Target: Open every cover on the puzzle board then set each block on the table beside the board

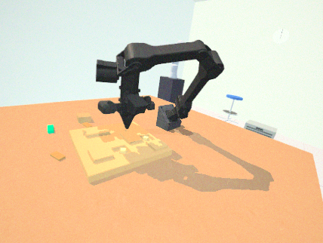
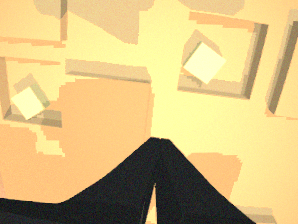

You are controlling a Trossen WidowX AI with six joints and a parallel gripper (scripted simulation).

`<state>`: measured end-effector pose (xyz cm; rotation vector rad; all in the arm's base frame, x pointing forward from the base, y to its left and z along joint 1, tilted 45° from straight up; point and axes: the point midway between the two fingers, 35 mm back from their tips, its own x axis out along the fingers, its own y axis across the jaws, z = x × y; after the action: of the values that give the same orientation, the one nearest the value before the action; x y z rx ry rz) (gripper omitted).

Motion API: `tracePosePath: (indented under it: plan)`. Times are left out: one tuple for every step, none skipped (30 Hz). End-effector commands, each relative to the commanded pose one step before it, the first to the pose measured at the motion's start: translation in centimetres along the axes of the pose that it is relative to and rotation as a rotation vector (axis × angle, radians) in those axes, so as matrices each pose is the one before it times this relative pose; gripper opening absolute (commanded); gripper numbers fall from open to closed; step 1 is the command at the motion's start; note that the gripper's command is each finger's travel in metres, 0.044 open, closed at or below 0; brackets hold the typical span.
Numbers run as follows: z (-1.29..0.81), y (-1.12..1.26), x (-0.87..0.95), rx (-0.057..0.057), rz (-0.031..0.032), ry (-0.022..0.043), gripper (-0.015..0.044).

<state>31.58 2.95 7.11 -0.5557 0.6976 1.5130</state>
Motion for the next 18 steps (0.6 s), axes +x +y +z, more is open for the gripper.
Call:
tracePosePath:
  plan:
    - [-0.054, 0.015, 0.430, 0.0004, 0.00329, 0.00412, 0.0000]
    - [-0.003, -0.007, 0.099, 0.0000, -0.00004, 0.00005, 0.0000]
    - [-0.003, -0.007, 0.099, 0.0000, -0.00004, 0.00005, 0.0000]
    - [-0.003, -0.007, 0.099, 0.0000, -0.00003, 0.00004, 0.0000]
    - [-0.003, -0.006, 0.099, 0.0000, -0.00003, 0.00004, 0.0000]
    - [-0.003, -0.006, 0.099, 0.0000, -0.00003, 0.00004, 0.0000]
    - [-0.002, -0.006, 0.099, 0.0000, -0.00003, 0.00003, 0.0000]
    - [-0.002, -0.005, 0.099, 0.0000, -0.00003, 0.00003, 0.0000]
    - [-0.002, -0.005, 0.099, 0.0000, -0.00003, 0.00002, 0.0000]
    - [-0.002, -0.004, 0.099, 0.0000, -0.00003, 0.00002, 0.0000]
    - [-0.002, -0.004, 0.099, 0.0000, -0.00003, 0.00002, 0.0000]
    - [-0.002, -0.004, 0.099, 0.0000, -0.00003, 0.00001, 0.0000]
    - [-0.002, -0.003, 0.099, 0.0000, -0.00002, 0.00001, 0.0000]
    - [-0.002, -0.003, 0.099, 0.0000, -0.00002, 0.00001, 0.0000]
    - [-0.002, -0.003, 0.099, 0.0000, -0.00002, 0.00000, 0.0000]
    - [-0.001, -0.002, 0.099, 0.0000, -0.00002, 0.00000, 0.0000]
    - [-0.001, -0.002, 0.099, 0.0000, -0.00002, -0.00001, 0.0000]
    - [-0.001, -0.002, 0.099, 0.0000, -0.00002, -0.00001, 0.0000]
